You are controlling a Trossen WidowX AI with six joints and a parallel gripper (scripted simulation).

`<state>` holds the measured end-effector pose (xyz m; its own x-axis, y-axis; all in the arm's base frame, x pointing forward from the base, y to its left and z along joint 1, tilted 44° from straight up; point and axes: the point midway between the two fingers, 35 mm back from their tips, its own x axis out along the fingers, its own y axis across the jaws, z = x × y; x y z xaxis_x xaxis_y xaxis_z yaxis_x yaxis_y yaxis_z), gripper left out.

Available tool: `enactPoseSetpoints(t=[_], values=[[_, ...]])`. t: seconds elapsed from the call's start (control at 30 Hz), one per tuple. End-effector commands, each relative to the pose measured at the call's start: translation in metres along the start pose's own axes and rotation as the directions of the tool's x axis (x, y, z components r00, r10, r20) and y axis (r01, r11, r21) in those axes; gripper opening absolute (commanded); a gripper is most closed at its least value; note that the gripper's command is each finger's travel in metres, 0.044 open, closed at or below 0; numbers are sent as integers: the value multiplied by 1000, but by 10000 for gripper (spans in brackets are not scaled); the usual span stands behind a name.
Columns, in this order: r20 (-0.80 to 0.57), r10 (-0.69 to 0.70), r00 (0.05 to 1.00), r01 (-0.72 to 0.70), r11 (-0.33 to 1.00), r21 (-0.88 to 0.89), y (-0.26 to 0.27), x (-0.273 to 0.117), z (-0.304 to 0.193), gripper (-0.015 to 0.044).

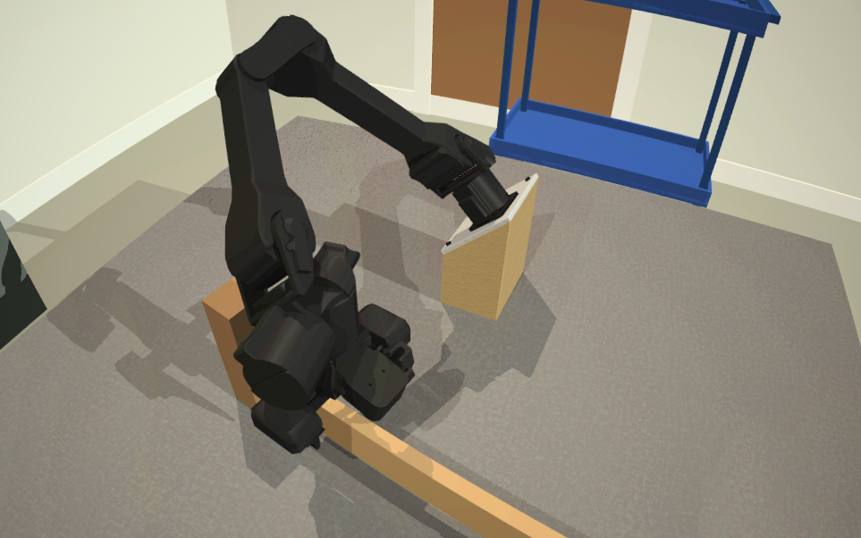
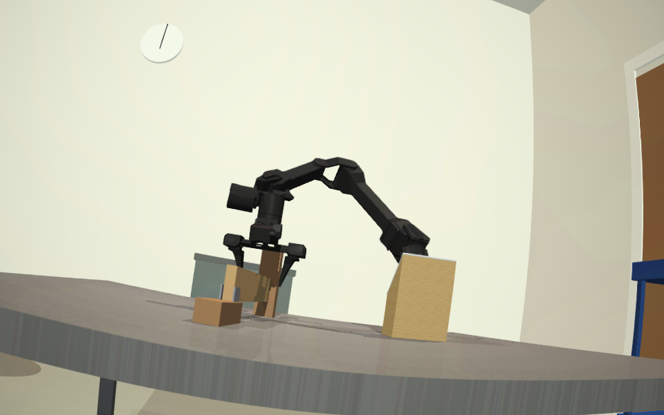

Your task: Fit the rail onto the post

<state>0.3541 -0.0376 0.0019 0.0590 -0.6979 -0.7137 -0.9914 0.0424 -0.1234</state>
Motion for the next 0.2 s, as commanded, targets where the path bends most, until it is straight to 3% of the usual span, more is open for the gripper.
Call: enactPoseSetpoints(t=[0.0,0.17], values=[[5,0,1000,0,1000,10,-2,-2,1,440],[5,0,1000,0,1000,10,-2,-2,1,440]])
